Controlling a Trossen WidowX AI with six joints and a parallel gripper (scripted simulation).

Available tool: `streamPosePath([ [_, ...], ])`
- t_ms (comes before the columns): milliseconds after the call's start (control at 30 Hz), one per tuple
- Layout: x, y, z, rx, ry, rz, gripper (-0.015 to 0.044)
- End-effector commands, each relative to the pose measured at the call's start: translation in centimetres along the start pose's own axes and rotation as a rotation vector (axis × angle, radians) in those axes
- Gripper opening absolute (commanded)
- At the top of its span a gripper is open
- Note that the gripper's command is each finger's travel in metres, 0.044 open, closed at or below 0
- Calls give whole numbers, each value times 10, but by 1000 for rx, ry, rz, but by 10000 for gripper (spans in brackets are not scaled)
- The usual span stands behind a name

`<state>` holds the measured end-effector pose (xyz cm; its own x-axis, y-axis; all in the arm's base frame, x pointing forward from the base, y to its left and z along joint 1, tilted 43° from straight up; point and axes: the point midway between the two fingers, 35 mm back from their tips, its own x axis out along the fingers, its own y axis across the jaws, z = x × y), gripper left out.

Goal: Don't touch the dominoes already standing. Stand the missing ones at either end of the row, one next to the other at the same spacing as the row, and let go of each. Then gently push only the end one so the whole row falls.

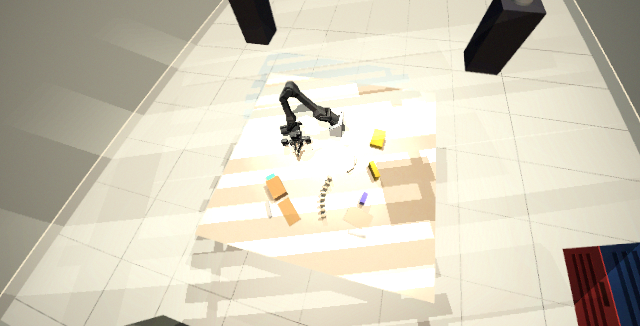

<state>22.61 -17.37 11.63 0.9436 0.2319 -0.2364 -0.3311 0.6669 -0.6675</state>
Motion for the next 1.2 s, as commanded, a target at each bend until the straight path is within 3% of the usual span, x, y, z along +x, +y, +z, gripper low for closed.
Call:
streamPosePath([
  [0,0,0,-3,-6,-3,-3,28],
  [233,0,0,-3,-6,-3,-3,28],
  [767,0,0,-2,-6,-3,-3,440],
  [967,-4,0,41,-3,-2,-2,440],
  [1167,-1,-1,47,3,-2,7,440],
])
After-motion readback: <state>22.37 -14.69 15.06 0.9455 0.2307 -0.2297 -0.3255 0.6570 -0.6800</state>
